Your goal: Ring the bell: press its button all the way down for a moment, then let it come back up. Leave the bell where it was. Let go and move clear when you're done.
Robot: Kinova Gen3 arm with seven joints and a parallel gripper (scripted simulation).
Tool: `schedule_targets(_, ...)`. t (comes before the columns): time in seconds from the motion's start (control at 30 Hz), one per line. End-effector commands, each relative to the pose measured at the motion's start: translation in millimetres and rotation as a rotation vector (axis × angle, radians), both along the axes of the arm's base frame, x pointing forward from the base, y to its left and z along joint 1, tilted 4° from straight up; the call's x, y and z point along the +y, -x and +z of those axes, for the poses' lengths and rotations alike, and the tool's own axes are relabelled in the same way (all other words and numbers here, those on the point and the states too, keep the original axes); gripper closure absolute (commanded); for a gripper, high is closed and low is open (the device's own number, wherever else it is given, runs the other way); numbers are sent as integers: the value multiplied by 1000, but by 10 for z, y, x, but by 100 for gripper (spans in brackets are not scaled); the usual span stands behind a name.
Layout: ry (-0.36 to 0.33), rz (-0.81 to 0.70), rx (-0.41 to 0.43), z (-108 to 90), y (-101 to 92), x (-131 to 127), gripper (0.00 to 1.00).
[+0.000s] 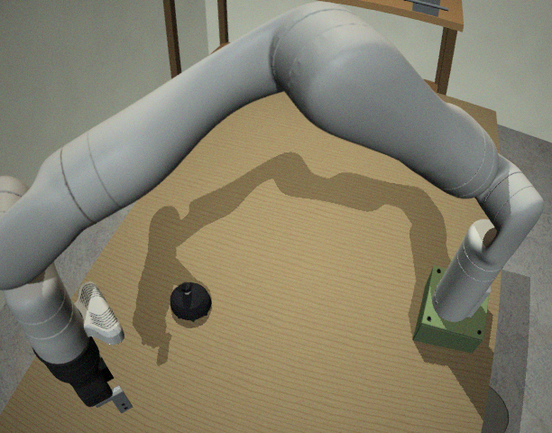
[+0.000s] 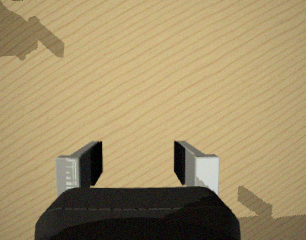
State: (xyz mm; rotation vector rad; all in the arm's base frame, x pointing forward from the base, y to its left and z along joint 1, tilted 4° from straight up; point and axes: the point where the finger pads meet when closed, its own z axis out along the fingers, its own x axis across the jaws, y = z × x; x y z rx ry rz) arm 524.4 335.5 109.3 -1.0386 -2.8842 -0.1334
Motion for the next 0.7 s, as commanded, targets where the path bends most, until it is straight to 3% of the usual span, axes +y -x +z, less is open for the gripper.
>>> schedule_targets(0.0,11,-64,3,-30,-120,-398,0)
schedule_targets(0.3,47,-220,22,-254,-199,-1357,0)
schedule_targets(0.37,47,-220,22,-254,-199,-1357,0)
schedule_targets(0.4,56,-261,27,-307,-189,-1601,0)
schedule_targets(0.67,86,-408,49,-484,-50,-2456,0)
